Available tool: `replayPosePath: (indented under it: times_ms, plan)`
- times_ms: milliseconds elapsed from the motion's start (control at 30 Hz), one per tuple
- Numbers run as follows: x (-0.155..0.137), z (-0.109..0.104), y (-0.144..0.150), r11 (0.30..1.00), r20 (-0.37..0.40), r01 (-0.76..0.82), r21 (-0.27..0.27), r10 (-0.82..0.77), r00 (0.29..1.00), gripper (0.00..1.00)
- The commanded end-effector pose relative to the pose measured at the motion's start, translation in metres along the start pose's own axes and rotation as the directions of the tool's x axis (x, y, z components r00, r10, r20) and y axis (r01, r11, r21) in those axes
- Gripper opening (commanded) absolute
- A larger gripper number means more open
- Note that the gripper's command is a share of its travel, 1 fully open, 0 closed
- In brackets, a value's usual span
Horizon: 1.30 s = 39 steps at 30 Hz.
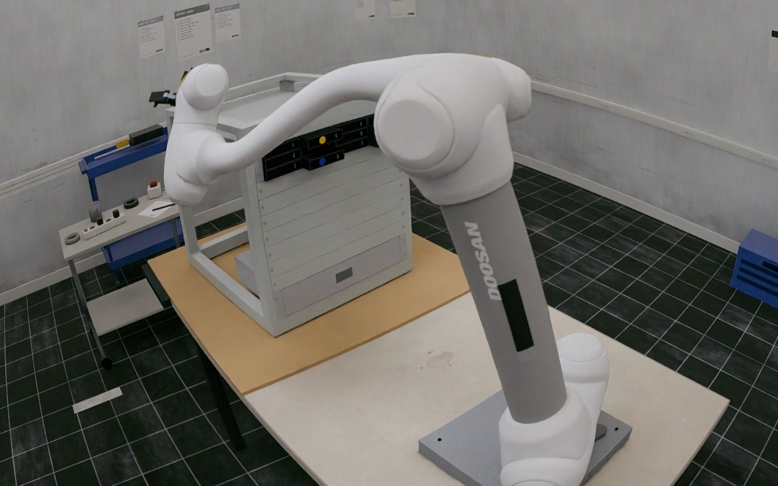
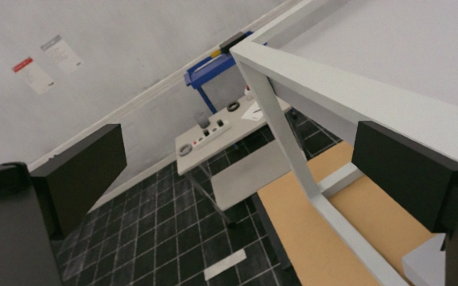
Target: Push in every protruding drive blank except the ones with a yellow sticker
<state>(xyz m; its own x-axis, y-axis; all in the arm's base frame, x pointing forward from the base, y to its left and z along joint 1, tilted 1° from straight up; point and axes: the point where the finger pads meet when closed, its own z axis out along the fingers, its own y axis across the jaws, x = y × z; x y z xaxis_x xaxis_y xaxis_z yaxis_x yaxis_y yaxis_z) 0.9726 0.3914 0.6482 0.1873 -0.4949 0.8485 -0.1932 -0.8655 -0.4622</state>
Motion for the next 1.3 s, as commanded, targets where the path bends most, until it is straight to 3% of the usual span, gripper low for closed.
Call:
replayPosePath:
  times_ms: [0, 400, 467, 667, 967, 1033, 1267]
  plan:
    - [0.022, -0.012, 0.002, 0.999, -0.006, -0.034, 0.011, 0.034, 0.999, 1.00]
    - [0.117, -0.022, 0.124, 0.991, -0.040, -0.124, 0.049, 0.126, 0.991, 1.00]
    - [0.117, -0.022, 0.124, 0.991, -0.040, -0.124, 0.049, 0.126, 0.991, 1.00]
    - [0.158, -0.040, 0.184, 0.983, -0.061, -0.167, 0.072, 0.172, 0.983, 1.00]
    - [0.179, -0.065, 0.276, 0.966, -0.066, -0.235, 0.103, 0.243, 0.968, 1.00]
    - [0.179, -0.065, 0.276, 0.966, -0.066, -0.235, 0.103, 0.243, 0.968, 1.00]
    - [0.186, -0.092, 0.340, 0.949, -0.070, -0.288, 0.128, 0.298, 0.952, 1.00]
